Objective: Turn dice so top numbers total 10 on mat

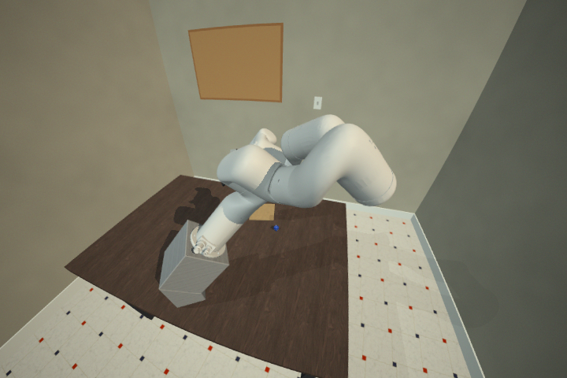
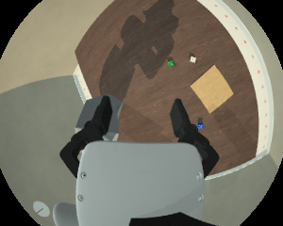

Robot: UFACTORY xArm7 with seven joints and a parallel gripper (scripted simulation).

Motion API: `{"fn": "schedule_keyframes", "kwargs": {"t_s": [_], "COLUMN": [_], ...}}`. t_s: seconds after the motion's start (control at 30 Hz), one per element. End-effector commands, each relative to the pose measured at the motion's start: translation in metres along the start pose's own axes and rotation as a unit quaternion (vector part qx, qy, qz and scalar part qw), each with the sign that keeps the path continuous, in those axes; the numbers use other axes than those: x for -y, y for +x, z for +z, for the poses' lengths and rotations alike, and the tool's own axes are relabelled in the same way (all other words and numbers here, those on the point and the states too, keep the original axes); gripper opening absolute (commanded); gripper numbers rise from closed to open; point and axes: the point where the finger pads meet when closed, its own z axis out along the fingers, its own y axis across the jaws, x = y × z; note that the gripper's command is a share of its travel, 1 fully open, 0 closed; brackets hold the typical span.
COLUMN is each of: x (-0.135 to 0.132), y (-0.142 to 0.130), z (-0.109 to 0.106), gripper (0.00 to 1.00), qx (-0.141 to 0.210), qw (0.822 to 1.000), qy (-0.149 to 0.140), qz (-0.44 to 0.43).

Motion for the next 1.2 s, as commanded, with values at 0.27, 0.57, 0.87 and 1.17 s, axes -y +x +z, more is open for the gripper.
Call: {"fn": "schedule_keyframes", "kwargs": {"t_s": [0.27, 0.57, 0.87, 1.17], "x": [0.0, -0.001, -0.068, -0.099], "y": [0.001, 0.001, -0.031, -0.05], "z": [-0.001, -0.001, 0.005, 0.006], "gripper": [1.0, 1.0, 1.0, 1.0], "qx": [-0.001, -0.001, 0.087, 0.138], "qw": [1.0, 1.0, 0.988, 0.972], "qy": [-0.001, -0.001, -0.098, -0.132], "qz": [0.0, 0.0, -0.085, -0.138]}}
